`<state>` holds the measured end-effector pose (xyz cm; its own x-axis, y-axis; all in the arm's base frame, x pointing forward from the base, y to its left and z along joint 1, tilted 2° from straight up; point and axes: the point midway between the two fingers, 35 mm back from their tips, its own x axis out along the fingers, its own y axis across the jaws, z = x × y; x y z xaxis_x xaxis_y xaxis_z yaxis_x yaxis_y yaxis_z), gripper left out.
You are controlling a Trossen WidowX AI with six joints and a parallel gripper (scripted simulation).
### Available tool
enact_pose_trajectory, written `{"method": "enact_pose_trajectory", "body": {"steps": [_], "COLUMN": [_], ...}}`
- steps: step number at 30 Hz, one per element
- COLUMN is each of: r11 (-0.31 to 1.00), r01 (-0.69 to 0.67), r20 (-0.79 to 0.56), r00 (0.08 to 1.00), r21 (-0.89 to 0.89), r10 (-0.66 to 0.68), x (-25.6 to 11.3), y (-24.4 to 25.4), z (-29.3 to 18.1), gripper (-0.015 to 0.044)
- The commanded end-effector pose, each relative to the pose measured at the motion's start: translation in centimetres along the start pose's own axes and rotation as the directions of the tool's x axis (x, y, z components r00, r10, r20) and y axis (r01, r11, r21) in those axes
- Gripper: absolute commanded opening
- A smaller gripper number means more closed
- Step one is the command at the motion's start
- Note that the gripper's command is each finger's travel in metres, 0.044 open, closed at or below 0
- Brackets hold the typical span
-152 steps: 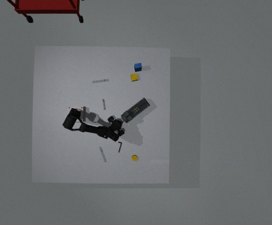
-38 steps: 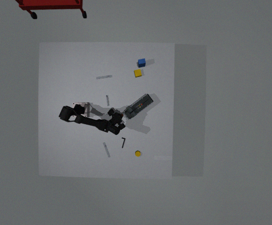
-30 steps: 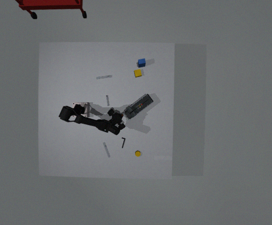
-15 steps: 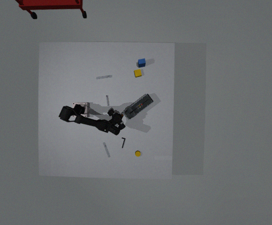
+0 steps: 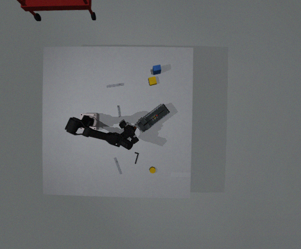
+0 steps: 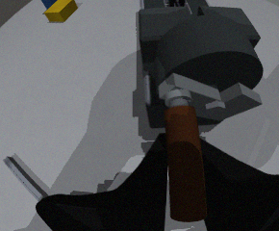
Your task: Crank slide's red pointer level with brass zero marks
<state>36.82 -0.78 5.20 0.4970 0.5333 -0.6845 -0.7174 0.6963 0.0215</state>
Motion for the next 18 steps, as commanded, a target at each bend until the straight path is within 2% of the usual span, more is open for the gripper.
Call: {"method": "enact_pose_trajectory", "body": {"steps": [1,18], "r11": [1.000,1.000], "r01": [0.016,0.016], "r20": [0.016,0.016], "r00": [1.000,1.000], "r21": [-0.012,-0.012], "r10": [-0.016,-0.016], "x": [-0.62,-0.69], "y": [-0.47,-0.58], "z": [0.54,0.60], "gripper": [0.0000,0.0000]}}
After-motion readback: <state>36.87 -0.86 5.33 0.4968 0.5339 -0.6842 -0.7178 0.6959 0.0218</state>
